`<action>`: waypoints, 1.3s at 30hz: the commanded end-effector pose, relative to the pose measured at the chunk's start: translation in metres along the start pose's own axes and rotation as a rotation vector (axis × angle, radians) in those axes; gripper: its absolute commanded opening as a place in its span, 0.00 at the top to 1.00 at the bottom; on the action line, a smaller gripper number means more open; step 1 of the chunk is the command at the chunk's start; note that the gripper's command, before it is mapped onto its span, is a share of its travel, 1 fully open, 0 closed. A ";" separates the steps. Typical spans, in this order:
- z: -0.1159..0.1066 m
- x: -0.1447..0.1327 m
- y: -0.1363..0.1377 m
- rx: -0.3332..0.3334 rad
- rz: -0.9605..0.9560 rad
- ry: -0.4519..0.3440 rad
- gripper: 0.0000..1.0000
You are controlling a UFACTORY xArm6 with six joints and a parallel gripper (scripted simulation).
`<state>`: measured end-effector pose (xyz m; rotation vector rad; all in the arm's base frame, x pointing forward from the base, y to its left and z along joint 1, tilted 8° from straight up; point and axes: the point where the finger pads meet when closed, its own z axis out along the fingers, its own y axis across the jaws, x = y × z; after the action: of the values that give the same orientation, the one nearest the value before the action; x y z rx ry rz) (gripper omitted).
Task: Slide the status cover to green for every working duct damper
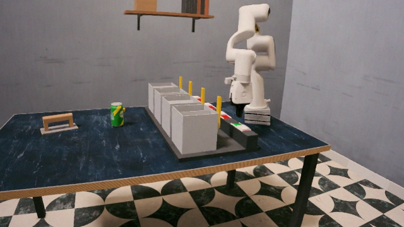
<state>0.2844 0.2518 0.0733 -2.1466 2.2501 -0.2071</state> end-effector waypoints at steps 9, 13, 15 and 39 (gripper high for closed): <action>-0.023 -0.001 -0.001 0.003 0.000 -0.003 1.00; -0.032 -0.001 -0.001 0.003 0.000 -0.003 1.00; -0.034 -0.001 -0.001 0.003 0.000 -0.003 1.00; -0.035 0.125 -0.001 0.003 0.000 -0.003 1.00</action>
<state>0.2762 0.1650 0.1098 -2.1474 2.2575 -0.2167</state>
